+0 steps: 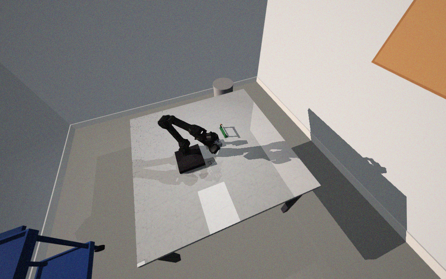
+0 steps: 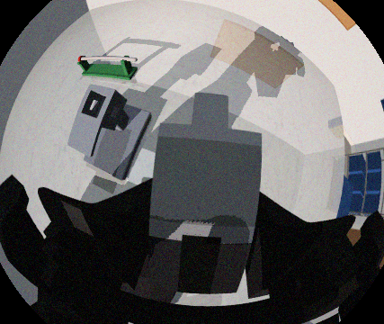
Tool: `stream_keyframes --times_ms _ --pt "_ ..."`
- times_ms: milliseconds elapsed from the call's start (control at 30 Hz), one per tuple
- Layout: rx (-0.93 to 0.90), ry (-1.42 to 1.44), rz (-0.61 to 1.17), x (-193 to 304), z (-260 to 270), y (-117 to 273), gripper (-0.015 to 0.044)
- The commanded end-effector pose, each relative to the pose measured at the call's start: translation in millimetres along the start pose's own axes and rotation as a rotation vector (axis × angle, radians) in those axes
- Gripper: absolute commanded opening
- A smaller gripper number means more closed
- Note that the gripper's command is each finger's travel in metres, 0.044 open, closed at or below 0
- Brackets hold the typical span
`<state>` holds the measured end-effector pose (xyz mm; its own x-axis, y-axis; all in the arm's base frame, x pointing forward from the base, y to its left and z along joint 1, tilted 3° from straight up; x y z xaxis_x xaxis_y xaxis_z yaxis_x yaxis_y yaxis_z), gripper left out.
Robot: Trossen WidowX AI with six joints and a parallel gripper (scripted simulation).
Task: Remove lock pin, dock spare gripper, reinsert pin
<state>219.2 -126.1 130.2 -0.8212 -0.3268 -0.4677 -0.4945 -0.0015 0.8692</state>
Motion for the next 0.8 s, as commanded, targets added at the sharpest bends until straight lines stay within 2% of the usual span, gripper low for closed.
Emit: stream_keyframes --times_ms 0,767 --pt "0.029 0.121 -0.016 -5.5 2.3 2.1 0.0000" --pt "0.187 0.901 -0.059 -29.8 29.9 5.8 0.0000"
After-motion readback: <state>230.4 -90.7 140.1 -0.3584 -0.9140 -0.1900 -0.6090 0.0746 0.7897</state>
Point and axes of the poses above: the point midway between the two fingers, 35 mm back from their tips, its own y axis back along the fingers, its own z axis across the jaws, x = y × z, the point moved 1 cm from there along y, back along the fingers, and after that the axes turned 4 degrees about y, right-handed, at the moved point
